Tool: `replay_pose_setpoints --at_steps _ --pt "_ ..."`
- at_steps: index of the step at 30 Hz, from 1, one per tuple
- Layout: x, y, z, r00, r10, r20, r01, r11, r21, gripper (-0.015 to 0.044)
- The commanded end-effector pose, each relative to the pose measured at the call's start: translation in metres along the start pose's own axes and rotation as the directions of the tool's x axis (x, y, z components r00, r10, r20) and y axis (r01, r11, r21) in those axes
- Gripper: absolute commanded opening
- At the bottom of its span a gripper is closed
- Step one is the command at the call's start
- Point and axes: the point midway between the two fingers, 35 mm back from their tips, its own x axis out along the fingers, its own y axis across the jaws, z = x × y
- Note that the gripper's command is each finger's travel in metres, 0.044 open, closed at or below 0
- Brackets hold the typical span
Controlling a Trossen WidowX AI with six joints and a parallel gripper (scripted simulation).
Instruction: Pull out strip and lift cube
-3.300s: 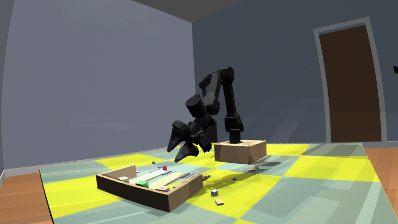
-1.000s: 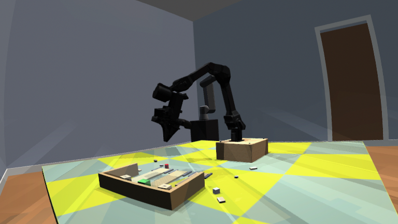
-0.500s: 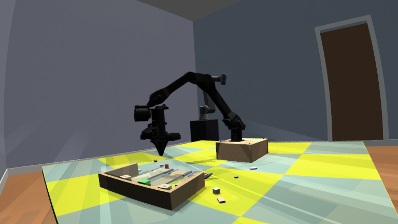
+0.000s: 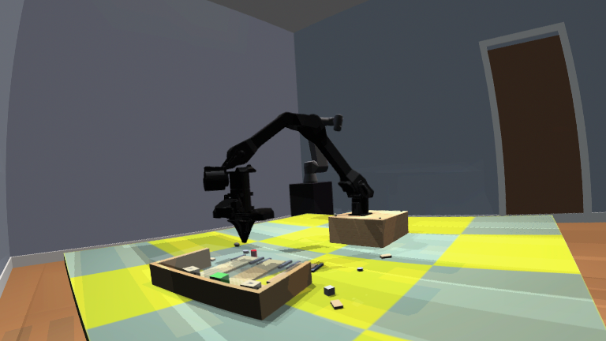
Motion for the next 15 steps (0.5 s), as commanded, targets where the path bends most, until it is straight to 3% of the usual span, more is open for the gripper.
replay_pose_setpoints --at_steps 1,15 --pt "0.007 -0.001 0.0 1.0 -0.004 -0.001 0.004 1.0 -0.004 0.0" --pt "0.03 -0.001 0.0 1.0 -0.004 -0.001 0.004 1.0 -0.004 0.0"
